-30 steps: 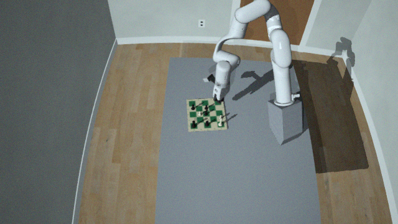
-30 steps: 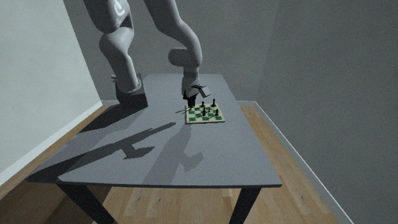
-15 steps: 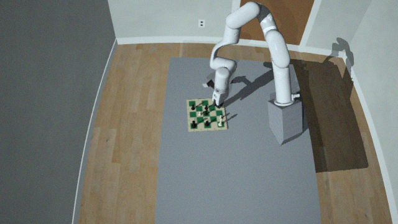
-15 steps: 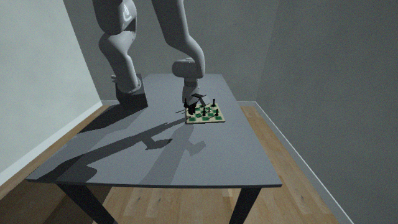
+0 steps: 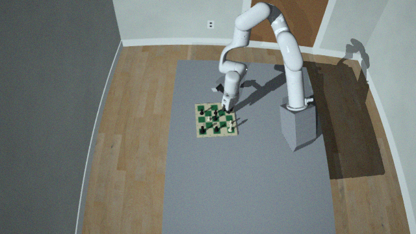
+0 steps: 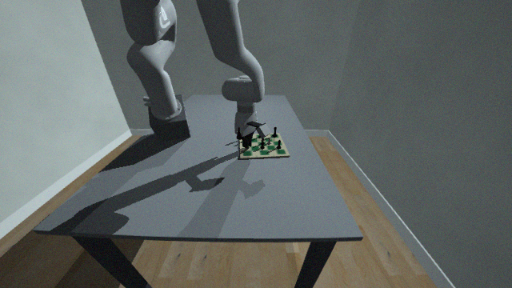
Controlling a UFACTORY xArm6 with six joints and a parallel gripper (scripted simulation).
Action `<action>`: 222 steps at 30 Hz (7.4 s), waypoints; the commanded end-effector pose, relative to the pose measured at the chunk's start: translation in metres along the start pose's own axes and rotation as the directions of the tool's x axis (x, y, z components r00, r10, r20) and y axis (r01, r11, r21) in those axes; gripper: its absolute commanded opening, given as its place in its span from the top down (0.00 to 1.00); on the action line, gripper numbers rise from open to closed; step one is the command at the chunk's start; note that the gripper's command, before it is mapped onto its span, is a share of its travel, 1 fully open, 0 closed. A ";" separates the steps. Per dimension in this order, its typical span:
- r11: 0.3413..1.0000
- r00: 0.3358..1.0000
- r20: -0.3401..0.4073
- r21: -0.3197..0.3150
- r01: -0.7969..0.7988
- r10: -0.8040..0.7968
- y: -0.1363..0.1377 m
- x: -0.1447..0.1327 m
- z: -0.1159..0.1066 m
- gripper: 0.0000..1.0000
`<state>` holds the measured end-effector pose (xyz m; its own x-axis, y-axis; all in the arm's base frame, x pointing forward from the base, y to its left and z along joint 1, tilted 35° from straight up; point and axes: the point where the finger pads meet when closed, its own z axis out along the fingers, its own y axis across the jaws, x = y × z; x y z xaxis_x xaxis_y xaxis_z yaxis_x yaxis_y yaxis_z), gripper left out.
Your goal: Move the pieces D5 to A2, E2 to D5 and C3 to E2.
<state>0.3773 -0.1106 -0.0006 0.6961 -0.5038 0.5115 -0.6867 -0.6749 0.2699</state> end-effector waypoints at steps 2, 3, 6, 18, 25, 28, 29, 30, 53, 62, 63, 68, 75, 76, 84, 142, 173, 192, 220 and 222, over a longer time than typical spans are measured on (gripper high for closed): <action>1.000 1.000 -0.001 0.002 0.000 0.000 -0.001 0.001 0.000 1.00; 1.000 1.000 -0.001 0.002 0.000 0.000 -0.001 0.001 0.000 1.00; 1.000 1.000 -0.001 0.002 0.000 0.000 -0.001 0.001 0.000 1.00; 1.000 1.000 -0.001 0.002 0.000 0.000 -0.001 0.001 0.000 1.00; 1.000 1.000 -0.001 0.002 0.000 0.000 -0.001 0.001 0.000 1.00; 1.000 1.000 -0.001 0.002 0.000 0.000 -0.001 0.001 0.000 1.00; 1.000 1.000 -0.001 0.002 0.000 0.000 0.000 0.001 0.000 1.00; 1.000 1.000 -0.001 0.002 0.000 0.000 0.000 0.001 0.000 1.00; 1.000 1.000 -0.001 0.002 0.000 0.000 0.000 0.000 0.000 1.00; 1.000 1.000 -0.001 0.002 0.000 0.000 0.000 0.000 0.000 1.00; 1.000 1.000 -0.001 0.002 0.000 0.000 0.000 0.000 0.000 1.00; 1.000 1.000 -0.001 0.002 0.000 0.000 0.000 0.000 0.001 1.00; 1.000 1.000 -0.001 0.002 0.000 0.000 0.000 0.000 0.003 1.00; 1.000 1.000 -0.001 0.002 0.000 0.000 0.000 0.000 0.003 1.00; 1.000 1.000 -0.001 0.002 0.000 0.000 0.000 0.000 0.004 1.00; 1.000 1.000 -0.001 0.002 0.000 0.000 0.000 0.000 0.004 0.63; 1.000 1.000 -0.001 0.002 0.000 0.000 0.000 0.000 -0.085 0.63; 1.000 1.000 -0.001 0.002 0.000 0.000 0.000 0.000 -0.086 0.00; 1.000 1.000 -0.001 0.003 0.007 -0.007 -0.103 0.106 -0.090 0.63; 1.000 1.000 -0.001 0.003 0.007 -0.007 -0.103 0.106 -0.090 0.63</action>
<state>0.4920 -0.0469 0.0986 0.6993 -0.4973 0.5134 -0.6809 -0.6821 0.2668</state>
